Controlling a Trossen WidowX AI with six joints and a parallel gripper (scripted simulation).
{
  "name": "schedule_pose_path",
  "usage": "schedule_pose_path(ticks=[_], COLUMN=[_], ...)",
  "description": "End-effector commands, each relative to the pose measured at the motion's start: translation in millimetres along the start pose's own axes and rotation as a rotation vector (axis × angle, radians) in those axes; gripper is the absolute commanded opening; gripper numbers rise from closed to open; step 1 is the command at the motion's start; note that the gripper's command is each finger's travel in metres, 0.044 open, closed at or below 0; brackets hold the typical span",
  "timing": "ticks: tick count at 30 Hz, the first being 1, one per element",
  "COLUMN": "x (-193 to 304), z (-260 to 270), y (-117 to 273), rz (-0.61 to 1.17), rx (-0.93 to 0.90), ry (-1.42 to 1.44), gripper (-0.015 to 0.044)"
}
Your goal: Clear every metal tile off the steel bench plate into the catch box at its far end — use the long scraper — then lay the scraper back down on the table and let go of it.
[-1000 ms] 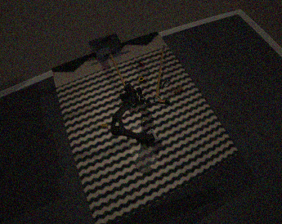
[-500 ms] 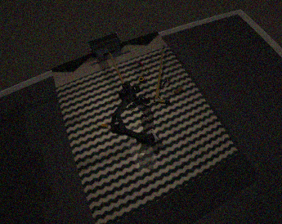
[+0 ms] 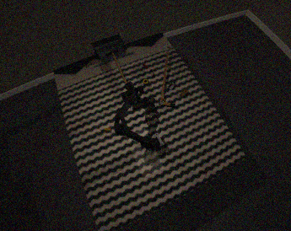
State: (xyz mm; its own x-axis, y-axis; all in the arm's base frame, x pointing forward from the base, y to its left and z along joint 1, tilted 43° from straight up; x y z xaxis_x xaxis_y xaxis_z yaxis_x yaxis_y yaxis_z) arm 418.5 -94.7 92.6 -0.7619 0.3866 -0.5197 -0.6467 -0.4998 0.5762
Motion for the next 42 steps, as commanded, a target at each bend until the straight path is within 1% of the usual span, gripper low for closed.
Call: schedule_pose_path(ticks=[1, 42], x=[-10.8, -58.4], z=[-0.7, -0.2], y=[-2.7, -40.8], rz=[-0.013, -0.017], rx=[0.005, 0.003], ry=[0.001, 0.003], gripper=[0.0000, 0.0000])
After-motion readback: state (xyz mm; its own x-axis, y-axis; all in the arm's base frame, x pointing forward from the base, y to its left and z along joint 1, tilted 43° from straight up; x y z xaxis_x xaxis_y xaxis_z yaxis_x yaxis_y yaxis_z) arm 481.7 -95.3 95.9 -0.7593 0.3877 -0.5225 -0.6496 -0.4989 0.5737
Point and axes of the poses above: the point midway between the two fingers, 35 mm back from their tips, its own y axis back along the fingers, its own z axis across the jaws, x = y × z, the point moved 7 cm from there along y, back along the fingers, and after that the axes turned 6 degrees about y, right-handed, at the moved point
